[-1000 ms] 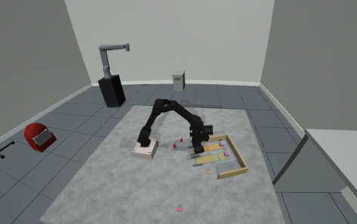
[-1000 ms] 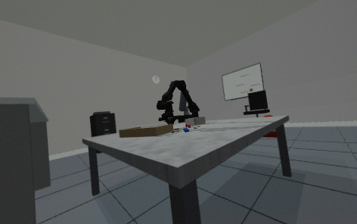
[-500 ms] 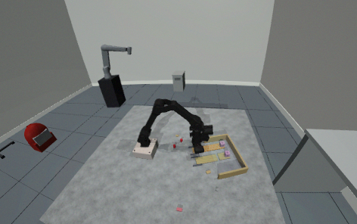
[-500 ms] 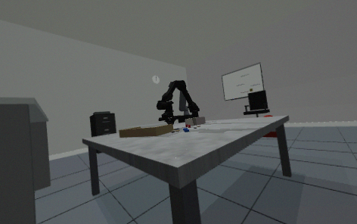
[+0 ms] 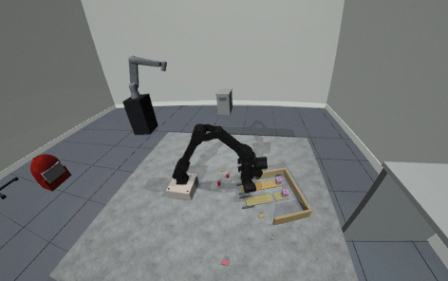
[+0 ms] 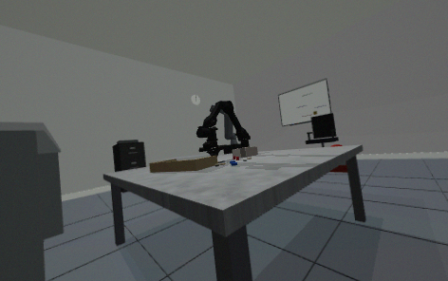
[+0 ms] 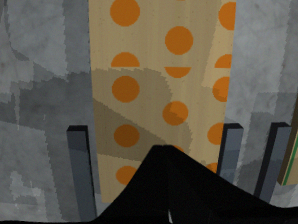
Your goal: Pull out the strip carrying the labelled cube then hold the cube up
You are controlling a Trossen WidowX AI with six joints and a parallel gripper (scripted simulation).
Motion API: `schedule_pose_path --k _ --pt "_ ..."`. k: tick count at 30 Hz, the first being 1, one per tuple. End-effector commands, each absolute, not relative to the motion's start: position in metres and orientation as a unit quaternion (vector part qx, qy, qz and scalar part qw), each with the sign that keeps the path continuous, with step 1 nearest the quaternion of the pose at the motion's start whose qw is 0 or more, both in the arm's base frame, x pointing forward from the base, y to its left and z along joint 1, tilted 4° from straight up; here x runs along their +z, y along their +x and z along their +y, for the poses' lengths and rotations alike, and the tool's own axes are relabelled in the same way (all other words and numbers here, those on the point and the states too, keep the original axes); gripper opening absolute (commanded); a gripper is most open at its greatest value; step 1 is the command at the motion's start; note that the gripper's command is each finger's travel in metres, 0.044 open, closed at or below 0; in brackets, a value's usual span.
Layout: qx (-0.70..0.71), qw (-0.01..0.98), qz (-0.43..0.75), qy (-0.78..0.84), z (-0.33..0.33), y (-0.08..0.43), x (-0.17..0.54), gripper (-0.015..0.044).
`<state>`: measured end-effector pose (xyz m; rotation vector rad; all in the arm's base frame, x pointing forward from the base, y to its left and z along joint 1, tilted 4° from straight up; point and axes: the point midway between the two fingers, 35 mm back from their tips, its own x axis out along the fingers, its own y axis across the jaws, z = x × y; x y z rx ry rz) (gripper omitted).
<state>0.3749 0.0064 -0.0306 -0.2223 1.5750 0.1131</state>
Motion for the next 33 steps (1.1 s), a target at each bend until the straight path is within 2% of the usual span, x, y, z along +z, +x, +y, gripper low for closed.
schedule_pose_path --k 1,15,33 --pt "0.054 0.699 0.706 -0.100 0.007 0.375 -0.032 0.0000" --pt "0.054 0.699 0.706 -0.100 0.007 0.374 -0.033 0.0000" --pt "0.054 0.698 0.707 -0.100 0.000 0.347 -0.034 0.0000"
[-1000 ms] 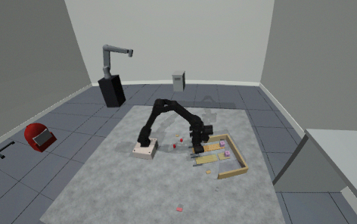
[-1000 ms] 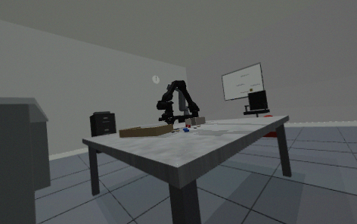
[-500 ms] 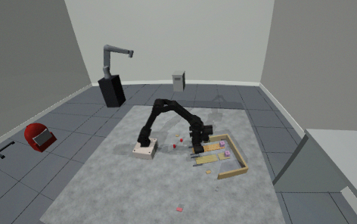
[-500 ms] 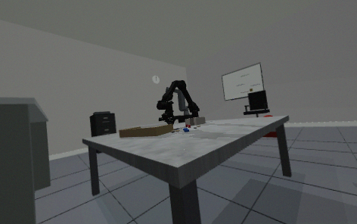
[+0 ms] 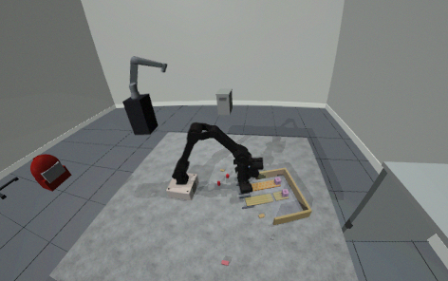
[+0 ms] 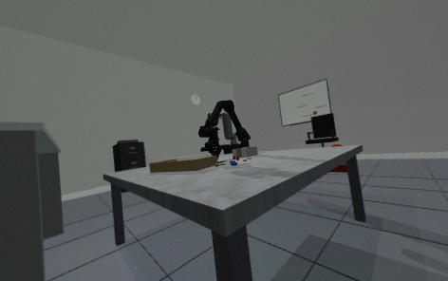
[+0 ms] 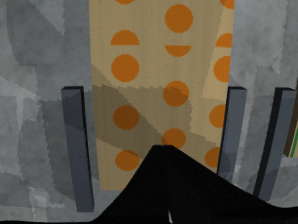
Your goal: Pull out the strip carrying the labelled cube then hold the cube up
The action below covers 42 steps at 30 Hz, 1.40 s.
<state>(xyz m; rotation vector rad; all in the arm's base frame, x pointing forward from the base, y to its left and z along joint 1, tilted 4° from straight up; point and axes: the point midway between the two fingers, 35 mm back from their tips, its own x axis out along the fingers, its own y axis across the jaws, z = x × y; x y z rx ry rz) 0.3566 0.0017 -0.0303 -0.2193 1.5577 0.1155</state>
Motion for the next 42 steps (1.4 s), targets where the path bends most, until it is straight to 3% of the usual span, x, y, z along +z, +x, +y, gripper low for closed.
schedule_pose_path --k 1,15,42 --pt "0.054 0.698 0.707 -0.100 0.000 0.348 -0.034 0.0000" --pt "0.054 0.699 0.706 -0.100 0.004 0.363 -0.024 0.0000" --pt "0.054 0.698 0.707 -0.100 -0.005 0.324 -0.034 0.0000"
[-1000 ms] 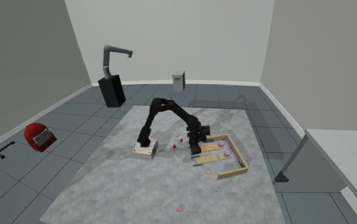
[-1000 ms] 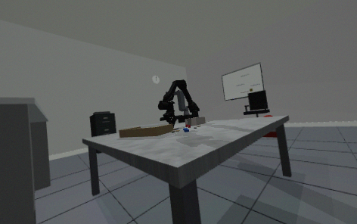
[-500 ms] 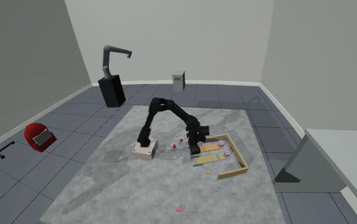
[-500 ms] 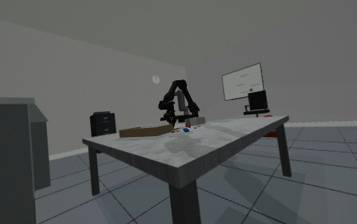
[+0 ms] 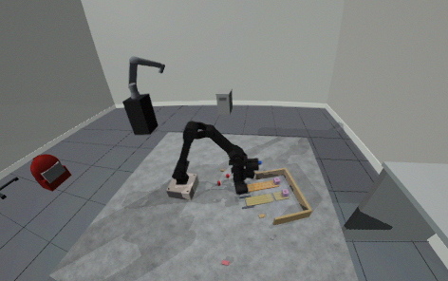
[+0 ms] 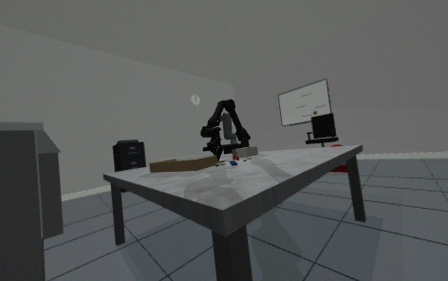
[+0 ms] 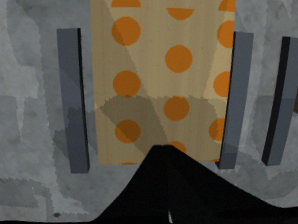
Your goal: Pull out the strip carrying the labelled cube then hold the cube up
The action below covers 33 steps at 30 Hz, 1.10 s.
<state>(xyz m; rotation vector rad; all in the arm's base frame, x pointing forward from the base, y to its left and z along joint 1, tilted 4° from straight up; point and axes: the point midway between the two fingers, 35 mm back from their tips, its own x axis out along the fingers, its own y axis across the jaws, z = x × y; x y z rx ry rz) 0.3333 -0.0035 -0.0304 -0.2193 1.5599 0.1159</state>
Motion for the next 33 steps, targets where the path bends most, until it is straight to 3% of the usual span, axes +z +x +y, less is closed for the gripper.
schedule_pose_path --k 1,33 --pt "0.054 0.698 0.707 -0.100 -0.005 0.323 -0.034 0.0000" --pt "0.054 0.696 0.709 -0.100 -0.016 0.275 -0.036 0.0000"
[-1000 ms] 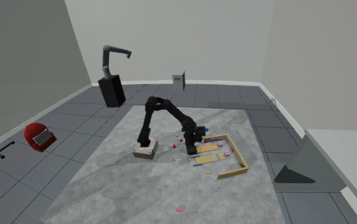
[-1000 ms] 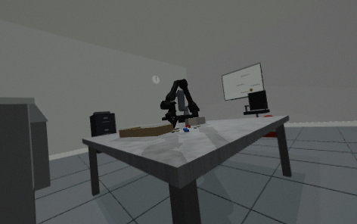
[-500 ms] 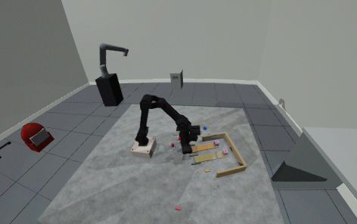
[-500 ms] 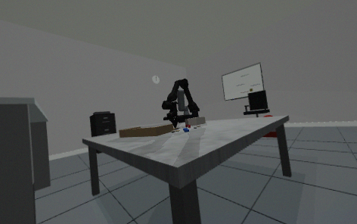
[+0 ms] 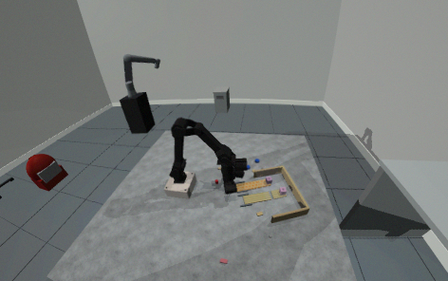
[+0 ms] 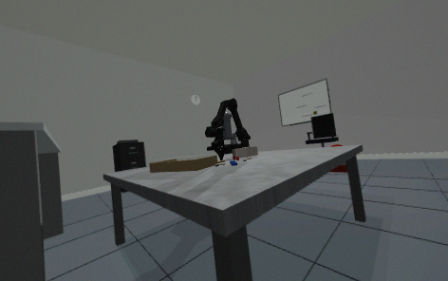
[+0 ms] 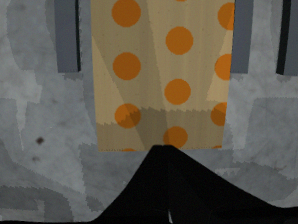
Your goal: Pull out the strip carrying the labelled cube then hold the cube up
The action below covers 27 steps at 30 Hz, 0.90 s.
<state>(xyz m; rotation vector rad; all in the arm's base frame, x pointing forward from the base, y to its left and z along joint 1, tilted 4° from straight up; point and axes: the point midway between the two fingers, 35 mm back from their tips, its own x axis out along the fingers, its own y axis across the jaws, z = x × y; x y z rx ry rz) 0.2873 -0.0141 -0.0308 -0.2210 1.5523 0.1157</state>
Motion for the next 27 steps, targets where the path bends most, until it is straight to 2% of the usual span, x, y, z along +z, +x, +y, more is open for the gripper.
schedule_pose_path --k 1,27 --pt "0.054 0.696 0.709 -0.101 -0.016 0.273 -0.036 0.0000" --pt "0.053 0.695 0.710 -0.101 -0.025 0.236 -0.036 0.0000"
